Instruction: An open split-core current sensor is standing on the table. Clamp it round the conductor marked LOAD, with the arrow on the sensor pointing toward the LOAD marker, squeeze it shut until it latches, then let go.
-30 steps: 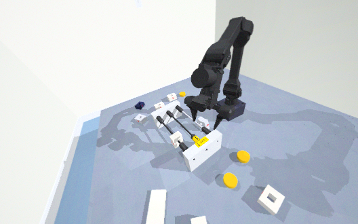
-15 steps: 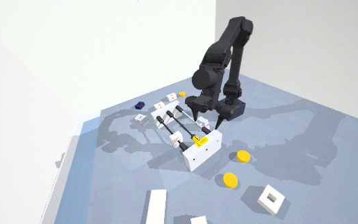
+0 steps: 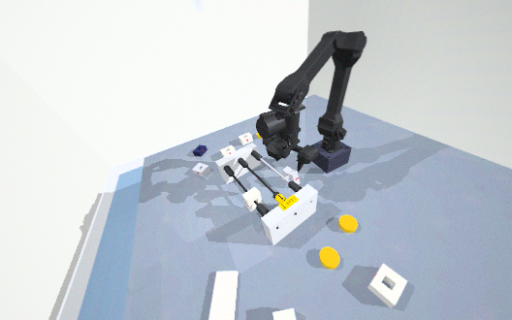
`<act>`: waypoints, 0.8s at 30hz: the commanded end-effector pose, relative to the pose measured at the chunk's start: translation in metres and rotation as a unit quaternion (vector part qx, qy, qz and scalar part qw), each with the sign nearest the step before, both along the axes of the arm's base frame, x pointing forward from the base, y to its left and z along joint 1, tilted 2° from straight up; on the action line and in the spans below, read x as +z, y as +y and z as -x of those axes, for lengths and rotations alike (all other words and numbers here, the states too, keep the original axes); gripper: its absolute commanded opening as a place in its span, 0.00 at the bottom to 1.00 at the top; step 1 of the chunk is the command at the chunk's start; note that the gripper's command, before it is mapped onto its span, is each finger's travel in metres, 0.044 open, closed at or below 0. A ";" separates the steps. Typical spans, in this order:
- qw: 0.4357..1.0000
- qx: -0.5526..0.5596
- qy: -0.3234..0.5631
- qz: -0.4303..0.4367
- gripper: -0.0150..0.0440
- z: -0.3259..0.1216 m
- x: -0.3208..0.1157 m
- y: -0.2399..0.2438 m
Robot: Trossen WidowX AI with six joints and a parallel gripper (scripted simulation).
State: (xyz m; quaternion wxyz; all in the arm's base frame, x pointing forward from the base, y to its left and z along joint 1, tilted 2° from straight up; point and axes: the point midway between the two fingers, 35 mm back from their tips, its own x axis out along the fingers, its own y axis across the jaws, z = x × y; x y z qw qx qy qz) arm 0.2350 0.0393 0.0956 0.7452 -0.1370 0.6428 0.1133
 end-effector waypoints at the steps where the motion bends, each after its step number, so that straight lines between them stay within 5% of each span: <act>1: 0.999 -0.016 0.049 0.004 1.00 0.026 -0.014 -0.026; 24: 0.999 -0.016 0.049 0.005 1.00 0.022 -0.041 -0.026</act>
